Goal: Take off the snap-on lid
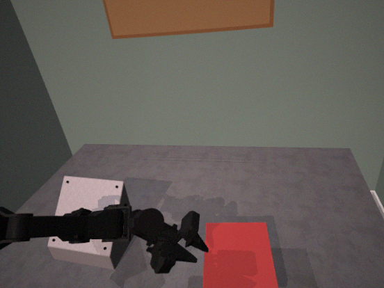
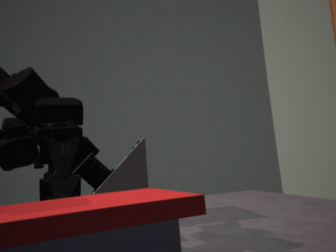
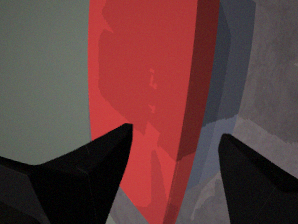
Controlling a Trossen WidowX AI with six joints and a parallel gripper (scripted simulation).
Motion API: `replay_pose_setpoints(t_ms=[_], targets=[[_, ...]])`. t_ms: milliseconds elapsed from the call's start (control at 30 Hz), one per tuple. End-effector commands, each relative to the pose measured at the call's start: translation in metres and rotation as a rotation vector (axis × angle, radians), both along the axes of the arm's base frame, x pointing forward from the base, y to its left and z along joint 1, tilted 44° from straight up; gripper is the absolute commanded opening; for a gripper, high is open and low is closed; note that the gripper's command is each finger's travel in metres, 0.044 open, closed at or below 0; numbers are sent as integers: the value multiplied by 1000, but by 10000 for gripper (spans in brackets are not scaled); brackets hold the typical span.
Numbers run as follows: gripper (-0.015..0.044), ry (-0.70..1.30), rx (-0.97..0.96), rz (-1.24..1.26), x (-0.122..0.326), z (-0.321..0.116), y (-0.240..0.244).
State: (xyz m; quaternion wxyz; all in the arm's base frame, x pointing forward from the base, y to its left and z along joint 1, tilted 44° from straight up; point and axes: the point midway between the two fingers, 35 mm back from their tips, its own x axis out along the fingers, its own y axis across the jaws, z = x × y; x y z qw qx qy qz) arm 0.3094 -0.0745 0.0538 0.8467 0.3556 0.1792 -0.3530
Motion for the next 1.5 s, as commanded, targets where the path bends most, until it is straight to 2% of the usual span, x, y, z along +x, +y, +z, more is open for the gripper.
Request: replay_pose_setpoints(t_ms=[0, 367, 500, 800, 900, 1467], targets=[[235, 6, -2, 2, 4, -5, -4], [235, 4, -3, 2, 12, -15, -12], [130, 4, -3, 2, 12, -15, -12], [70, 4, -3, 2, 12, -15, -12], [0, 4, -3, 2, 12, -15, -12], [0, -1, -2, 2, 13, -12, -10]])
